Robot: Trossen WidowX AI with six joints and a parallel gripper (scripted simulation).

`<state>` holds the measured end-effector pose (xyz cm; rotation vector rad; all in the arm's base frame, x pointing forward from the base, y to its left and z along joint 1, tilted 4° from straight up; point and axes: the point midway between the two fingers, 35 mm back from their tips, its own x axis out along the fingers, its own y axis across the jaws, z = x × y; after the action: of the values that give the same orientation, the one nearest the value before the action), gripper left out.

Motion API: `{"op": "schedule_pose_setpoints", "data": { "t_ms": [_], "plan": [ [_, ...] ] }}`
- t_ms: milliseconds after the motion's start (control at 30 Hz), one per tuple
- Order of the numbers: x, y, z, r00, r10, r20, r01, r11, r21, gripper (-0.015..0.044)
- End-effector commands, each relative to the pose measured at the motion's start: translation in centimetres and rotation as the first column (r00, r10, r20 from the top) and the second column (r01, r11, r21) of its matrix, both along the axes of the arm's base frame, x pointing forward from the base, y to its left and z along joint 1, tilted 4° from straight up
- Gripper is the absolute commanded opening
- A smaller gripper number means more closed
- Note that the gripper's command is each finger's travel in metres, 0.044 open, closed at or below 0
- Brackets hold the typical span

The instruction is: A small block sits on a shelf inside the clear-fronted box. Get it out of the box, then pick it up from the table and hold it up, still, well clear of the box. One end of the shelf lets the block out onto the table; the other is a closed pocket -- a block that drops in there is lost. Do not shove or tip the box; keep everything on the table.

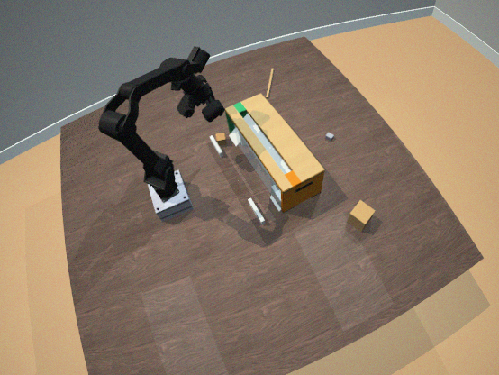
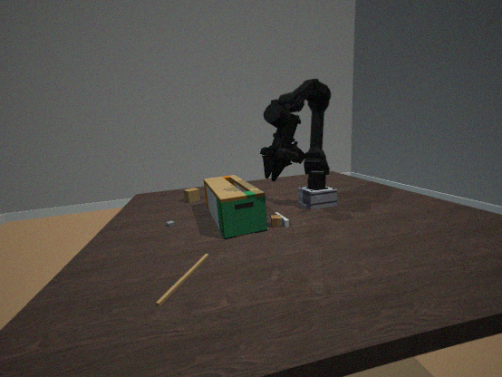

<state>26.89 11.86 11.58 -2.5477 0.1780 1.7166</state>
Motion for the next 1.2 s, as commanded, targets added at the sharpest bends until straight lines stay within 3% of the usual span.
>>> {"op": "schedule_pose_setpoints", "data": {
  "t_ms": [0,100,300,1167],
  "plan": [
    [-0.1,-0.2,0.0,0.999,0.037,0.006,-0.037,0.999,-0.021,0.0285],
    [0.0,-0.1,-1.0,0.999,0.037,0.006,-0.037,0.999,-0.021,0.0285],
    [-0.4,-0.4,-9.2,0.999,0.037,0.006,-0.037,0.999,-0.022,0.0285],
    [-0.3,-0.4,-12.6,0.999,0.037,0.006,-0.037,0.999,-0.021,0.0285]
  ]
}}
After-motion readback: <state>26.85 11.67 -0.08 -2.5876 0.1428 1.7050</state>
